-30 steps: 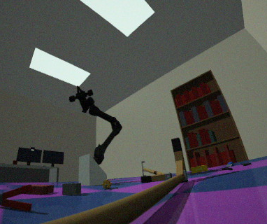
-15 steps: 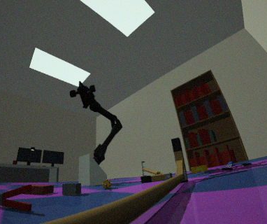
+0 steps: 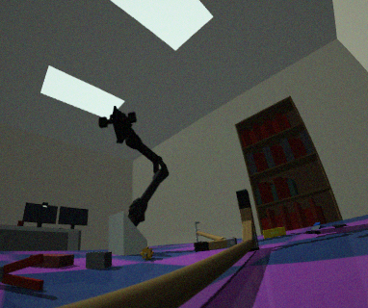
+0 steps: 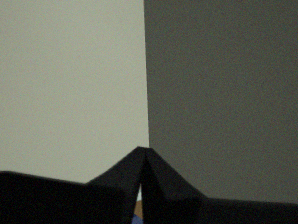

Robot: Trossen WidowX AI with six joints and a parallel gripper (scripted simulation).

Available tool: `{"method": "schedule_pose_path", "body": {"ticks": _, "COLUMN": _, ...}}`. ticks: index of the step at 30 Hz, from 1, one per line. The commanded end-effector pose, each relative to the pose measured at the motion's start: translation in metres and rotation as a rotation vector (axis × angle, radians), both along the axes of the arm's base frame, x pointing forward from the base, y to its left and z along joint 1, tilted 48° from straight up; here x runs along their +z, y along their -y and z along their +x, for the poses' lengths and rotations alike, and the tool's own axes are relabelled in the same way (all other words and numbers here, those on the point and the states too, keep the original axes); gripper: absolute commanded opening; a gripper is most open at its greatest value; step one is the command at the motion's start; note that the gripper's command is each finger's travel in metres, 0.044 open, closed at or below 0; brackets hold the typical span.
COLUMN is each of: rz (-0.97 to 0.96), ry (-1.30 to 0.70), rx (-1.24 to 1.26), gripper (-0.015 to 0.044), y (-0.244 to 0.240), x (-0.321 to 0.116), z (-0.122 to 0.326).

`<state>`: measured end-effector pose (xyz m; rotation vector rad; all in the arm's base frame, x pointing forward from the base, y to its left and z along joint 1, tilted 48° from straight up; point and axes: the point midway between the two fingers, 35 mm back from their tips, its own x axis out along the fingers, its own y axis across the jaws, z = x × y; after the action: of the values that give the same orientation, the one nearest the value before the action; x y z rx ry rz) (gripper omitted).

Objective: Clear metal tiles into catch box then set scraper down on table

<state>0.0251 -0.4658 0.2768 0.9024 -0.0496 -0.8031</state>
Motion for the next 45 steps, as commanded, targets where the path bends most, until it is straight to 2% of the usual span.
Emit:
{"method": "schedule_pose_path", "body": {"ticks": 1, "rz": 0.006, "ry": -0.016, "rx": 0.041, "gripper": 0.0, "y": -0.001, "x": -0.003, "z": 0.017}}
{"method": "schedule_pose_path", "body": {"ticks": 23, "rz": 0.049, "ry": -0.084, "rx": 0.301, "gripper": 0.0, "y": -0.026, "x": -0.021, "z": 0.115}}
{"method": "schedule_pose_path", "body": {"ticks": 45, "rz": 0.077, "ry": -0.155, "rx": 0.571, "gripper": 0.0, "y": -0.075, "x": -0.038, "z": 0.204}}
